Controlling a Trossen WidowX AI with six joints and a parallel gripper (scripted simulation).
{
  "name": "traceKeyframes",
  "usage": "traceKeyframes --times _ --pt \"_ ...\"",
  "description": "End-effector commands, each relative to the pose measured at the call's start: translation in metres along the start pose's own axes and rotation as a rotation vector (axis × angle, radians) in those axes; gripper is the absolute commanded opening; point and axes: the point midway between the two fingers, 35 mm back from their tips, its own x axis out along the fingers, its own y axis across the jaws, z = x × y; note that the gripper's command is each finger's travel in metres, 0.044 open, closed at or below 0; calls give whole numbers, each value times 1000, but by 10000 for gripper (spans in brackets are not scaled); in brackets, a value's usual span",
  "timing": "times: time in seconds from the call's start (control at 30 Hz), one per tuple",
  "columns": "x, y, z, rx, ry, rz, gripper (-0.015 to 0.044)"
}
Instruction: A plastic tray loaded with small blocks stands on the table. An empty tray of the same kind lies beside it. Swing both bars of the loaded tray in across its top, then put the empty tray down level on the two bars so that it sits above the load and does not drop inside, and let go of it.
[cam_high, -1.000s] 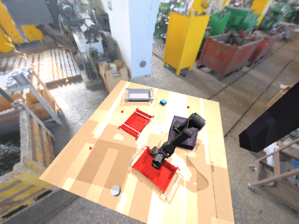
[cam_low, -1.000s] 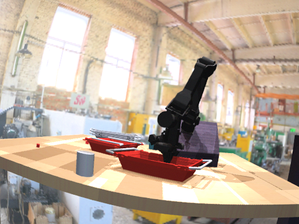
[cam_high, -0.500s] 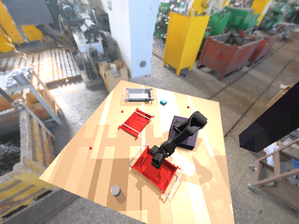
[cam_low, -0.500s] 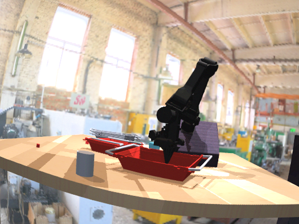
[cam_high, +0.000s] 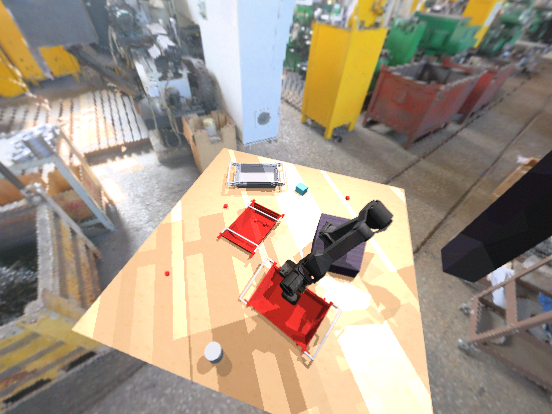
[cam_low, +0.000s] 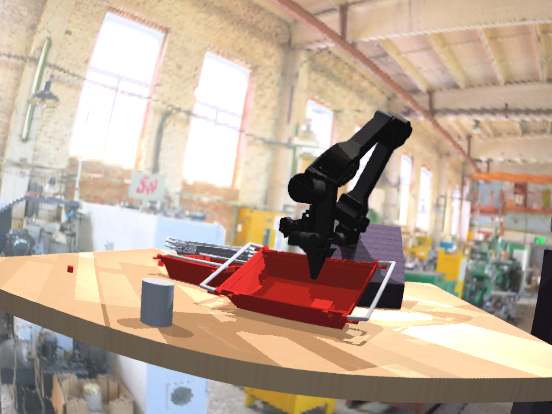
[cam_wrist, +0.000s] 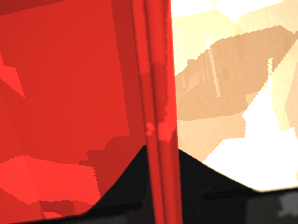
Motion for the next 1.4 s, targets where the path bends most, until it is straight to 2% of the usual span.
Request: traceKeyframes --times 0.0,0.33,1.03,1.37 --pt "-11 7 -2 -14 -2 34 0" --pt "-20 14 -1 -15 -3 32 0" --pt "-106 55 -6 -17 -6 32 0" --pt "-109 56 -7 -17 -6 33 0"
